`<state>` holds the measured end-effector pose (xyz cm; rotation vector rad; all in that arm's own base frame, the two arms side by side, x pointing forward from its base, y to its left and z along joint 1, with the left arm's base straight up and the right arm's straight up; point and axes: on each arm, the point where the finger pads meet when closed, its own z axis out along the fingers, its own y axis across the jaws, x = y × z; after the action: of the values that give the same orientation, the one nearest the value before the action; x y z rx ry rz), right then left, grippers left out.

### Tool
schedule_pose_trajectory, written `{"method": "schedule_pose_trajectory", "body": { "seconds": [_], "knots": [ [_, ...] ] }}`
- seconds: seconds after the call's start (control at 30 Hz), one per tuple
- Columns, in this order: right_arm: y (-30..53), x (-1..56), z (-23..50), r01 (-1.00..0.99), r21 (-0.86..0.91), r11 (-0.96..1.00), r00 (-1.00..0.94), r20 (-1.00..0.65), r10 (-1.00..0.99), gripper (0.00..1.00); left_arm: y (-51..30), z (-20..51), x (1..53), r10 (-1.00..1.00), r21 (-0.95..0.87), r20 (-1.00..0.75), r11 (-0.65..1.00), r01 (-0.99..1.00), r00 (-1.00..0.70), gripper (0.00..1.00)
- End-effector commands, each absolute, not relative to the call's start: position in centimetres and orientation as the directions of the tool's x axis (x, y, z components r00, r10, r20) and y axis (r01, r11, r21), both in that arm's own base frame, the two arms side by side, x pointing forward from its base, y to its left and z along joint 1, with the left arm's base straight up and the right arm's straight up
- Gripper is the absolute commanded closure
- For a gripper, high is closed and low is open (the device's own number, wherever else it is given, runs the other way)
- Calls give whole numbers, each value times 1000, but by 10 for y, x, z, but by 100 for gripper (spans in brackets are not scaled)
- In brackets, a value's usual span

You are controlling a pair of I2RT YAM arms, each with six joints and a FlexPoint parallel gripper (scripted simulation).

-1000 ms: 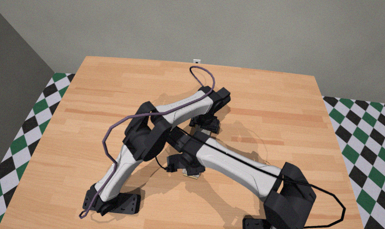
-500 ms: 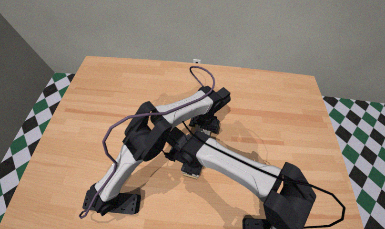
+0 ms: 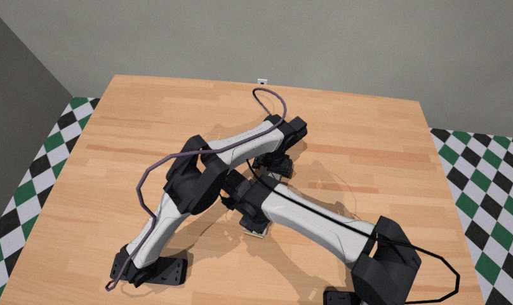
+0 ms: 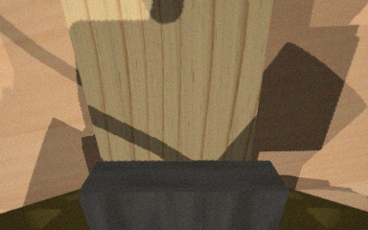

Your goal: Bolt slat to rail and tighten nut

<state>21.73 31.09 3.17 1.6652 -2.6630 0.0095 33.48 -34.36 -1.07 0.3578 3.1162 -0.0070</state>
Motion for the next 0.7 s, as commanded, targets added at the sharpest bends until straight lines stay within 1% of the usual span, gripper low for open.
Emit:
{"method": "schedule_pose_trajectory", "body": {
  "seconds": [0.0, 0.07, 0.13, 0.17, 0.53, 0.67],
  "knots": [
    [309, 216, 29, -904, -7, 428, -428, 13, -904, 89, -345, -4, 338, 232, -13, -23, 973, 232, -973, 33],
    [309, 216, 28, -905, -8, 426, -426, 17, -905, 89, -345, -4, 338, 232, -13, -23, 973, 232, -973, 33],
    [313, 219, 36, -900, -5, 437, -436, -13, -900, 67, -345, -4, 338, 232, -13, -23, 973, 232, -973, 33],
    [313, 219, 36, -900, -5, 437, -436, -13, -900, 64, -345, -4, 338, 232, -13, -23, 973, 232, -973, 33],
    [314, 219, 37, -900, -5, 436, -436, -13, -900, 64, -345, -4, 338, 232, -13, -23, 973, 232, -973, 33],
    [314, 220, 52, -900, -4, 436, -436, -13, -900, 64, -345, -4, 338, 232, -13, -23, 973, 232, -973, 33]
  ]
}}
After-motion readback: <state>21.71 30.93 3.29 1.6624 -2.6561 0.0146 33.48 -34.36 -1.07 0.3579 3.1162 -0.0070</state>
